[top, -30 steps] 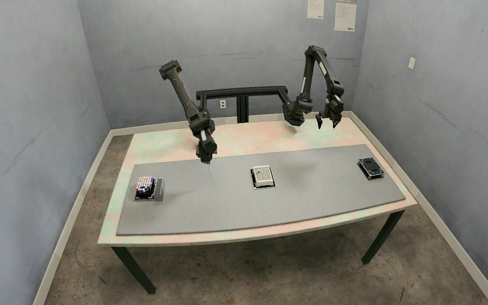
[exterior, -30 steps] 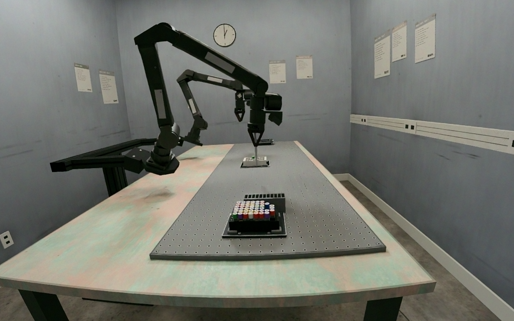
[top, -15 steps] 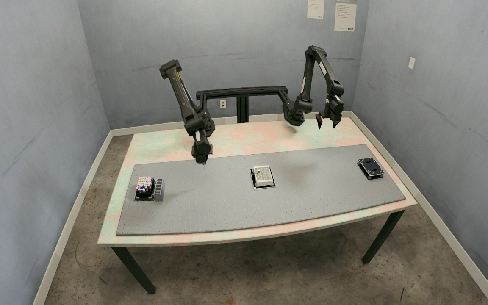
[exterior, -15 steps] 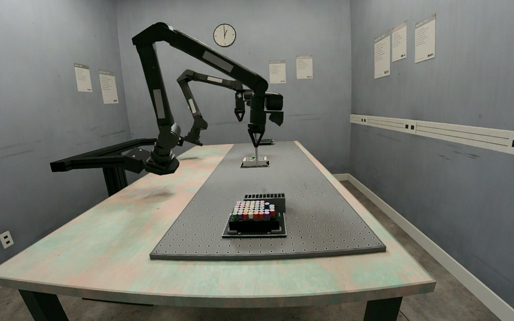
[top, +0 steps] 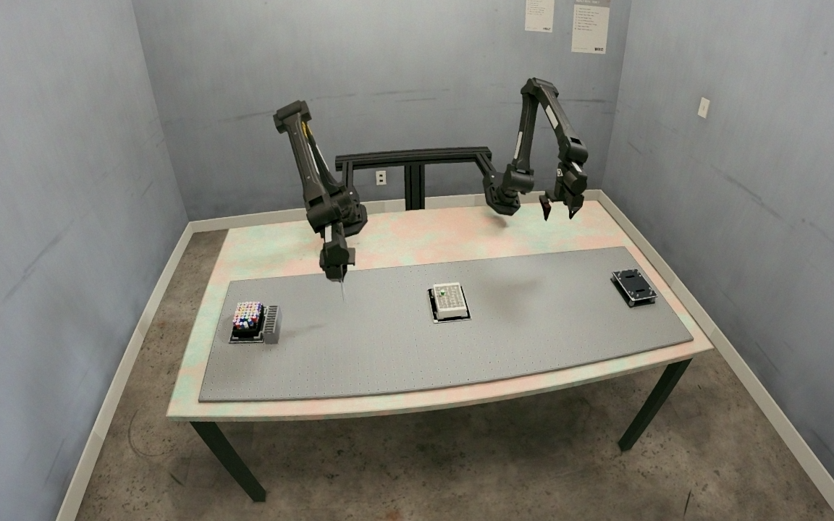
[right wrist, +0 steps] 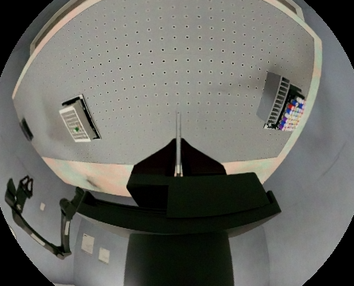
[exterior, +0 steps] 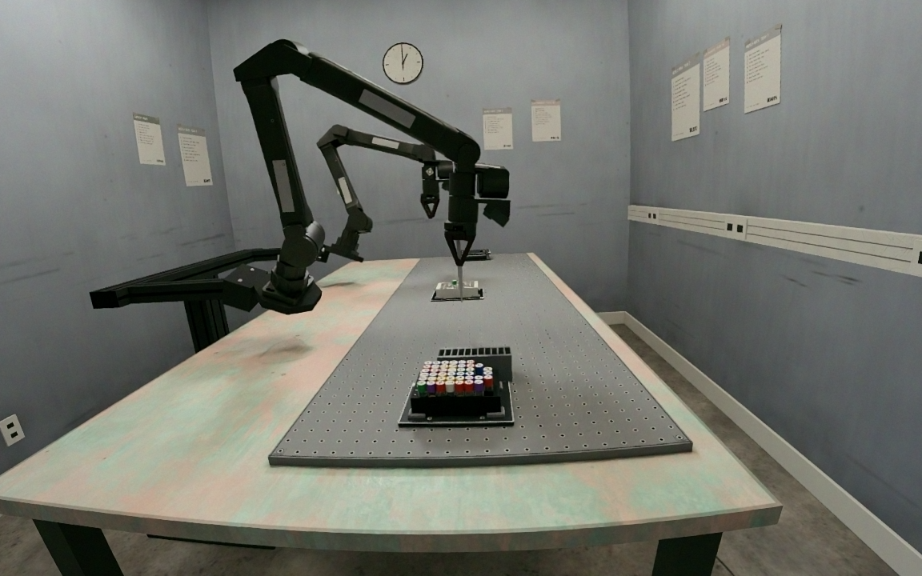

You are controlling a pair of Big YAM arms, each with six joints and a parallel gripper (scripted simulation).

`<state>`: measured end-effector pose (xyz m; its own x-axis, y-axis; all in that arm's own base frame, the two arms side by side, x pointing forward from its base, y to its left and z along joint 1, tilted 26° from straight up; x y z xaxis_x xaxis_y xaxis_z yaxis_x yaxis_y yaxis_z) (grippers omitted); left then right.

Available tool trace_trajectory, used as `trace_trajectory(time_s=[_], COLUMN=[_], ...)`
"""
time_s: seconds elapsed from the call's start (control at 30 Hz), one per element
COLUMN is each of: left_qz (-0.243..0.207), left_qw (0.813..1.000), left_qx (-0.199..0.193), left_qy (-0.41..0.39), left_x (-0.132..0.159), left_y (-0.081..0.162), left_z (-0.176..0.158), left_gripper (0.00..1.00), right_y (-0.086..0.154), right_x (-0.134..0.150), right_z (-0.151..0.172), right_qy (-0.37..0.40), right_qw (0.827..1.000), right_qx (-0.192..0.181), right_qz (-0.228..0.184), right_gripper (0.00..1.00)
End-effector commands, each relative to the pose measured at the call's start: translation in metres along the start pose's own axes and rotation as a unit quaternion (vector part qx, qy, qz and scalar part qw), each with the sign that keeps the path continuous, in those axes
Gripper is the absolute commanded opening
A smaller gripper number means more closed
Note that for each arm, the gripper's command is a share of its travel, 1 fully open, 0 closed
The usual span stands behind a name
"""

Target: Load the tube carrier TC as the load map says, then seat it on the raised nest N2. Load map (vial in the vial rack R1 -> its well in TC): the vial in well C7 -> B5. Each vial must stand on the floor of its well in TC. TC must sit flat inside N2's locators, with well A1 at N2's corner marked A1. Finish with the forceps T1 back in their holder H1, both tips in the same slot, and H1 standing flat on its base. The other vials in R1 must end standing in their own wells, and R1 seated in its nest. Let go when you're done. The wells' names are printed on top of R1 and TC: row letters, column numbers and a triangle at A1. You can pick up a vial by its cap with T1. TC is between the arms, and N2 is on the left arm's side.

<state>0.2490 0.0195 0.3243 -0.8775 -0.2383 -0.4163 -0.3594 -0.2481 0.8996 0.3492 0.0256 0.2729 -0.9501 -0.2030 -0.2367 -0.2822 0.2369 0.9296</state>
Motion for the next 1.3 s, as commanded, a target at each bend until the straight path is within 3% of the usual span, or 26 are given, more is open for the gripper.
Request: trace_trajectory(time_s=[0.0, 1.27], left_qz=[-0.018, -0.018], left_qw=[1.000, 1.000], left_qx=[0.006, 0.006], left_qy=[-0.002, -0.002], left_x=[-0.008, -0.008], left_y=[0.012, 0.012], left_z=[0.002, 0.002], left_gripper=[1.00, 1.00], right_y=[0.025, 0.030], right_x=[-0.010, -0.003], right_z=[-0.016, -0.073], right_qy=[-0.002, -0.001], right_qw=[1.000, 0.999], right_qx=[0.001, 0.007], right_qz=[-0.030, -0.033], right_gripper=[0.07, 0.07])
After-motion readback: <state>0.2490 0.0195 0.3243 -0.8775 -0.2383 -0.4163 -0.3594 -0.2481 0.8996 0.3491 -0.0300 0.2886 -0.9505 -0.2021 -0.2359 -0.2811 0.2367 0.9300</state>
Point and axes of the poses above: on each arm, the point where the finger pads meet when closed, its own y axis back along the fingers, its own z axis across the jaws, x = y × z, the point moved 8 cm from there along y, back along the fingers, and after that the axes turned 15 degrees about y, right-handed, at the moved point
